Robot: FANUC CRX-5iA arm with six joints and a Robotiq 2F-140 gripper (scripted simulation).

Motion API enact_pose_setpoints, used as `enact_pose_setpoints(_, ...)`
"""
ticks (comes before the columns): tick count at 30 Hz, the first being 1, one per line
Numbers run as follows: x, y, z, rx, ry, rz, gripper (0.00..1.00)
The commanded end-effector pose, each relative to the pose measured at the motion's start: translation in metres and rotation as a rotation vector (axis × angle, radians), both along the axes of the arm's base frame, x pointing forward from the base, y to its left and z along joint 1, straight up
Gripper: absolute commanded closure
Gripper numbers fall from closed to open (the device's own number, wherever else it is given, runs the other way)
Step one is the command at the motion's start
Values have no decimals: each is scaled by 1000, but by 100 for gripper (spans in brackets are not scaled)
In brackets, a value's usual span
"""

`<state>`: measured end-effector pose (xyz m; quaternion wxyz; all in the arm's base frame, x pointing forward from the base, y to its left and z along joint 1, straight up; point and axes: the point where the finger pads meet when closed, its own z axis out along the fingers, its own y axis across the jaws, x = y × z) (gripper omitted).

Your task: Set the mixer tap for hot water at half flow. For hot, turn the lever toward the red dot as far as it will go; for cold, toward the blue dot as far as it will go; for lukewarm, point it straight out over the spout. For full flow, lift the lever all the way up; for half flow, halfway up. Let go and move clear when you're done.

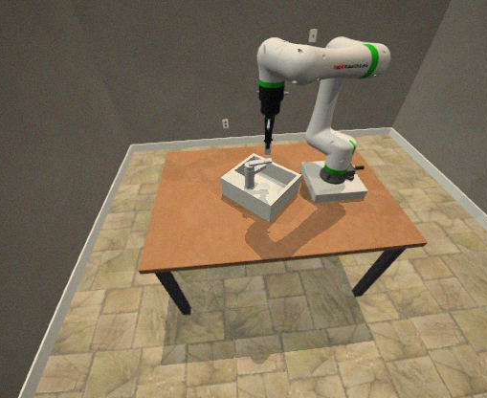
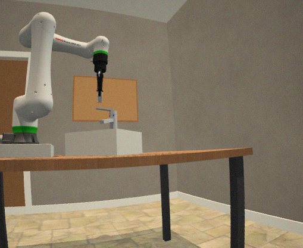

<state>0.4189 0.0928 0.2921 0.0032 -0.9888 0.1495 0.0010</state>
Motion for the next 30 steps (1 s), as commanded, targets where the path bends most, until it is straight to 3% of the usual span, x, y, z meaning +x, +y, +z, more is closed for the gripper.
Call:
enact_pose_setpoints(1,0,0,2,-5,-2,-183,100)
enact_pose_setpoints(2,0,0,2,-5,-2,-183,100)
enact_pose_setpoints(6,0,0,5,-4,0,-479,100)
enact_pose_setpoints(17,0,0,17,10,12,-1046,100)
enact_pose_setpoints(19,0,0,17,10,12,-1046,100)
enact_pose_setpoints(20,0,0,18,12,15,-1196,100)
enact_pose_setpoints(30,0,-1,27,22,33,-1691,100)
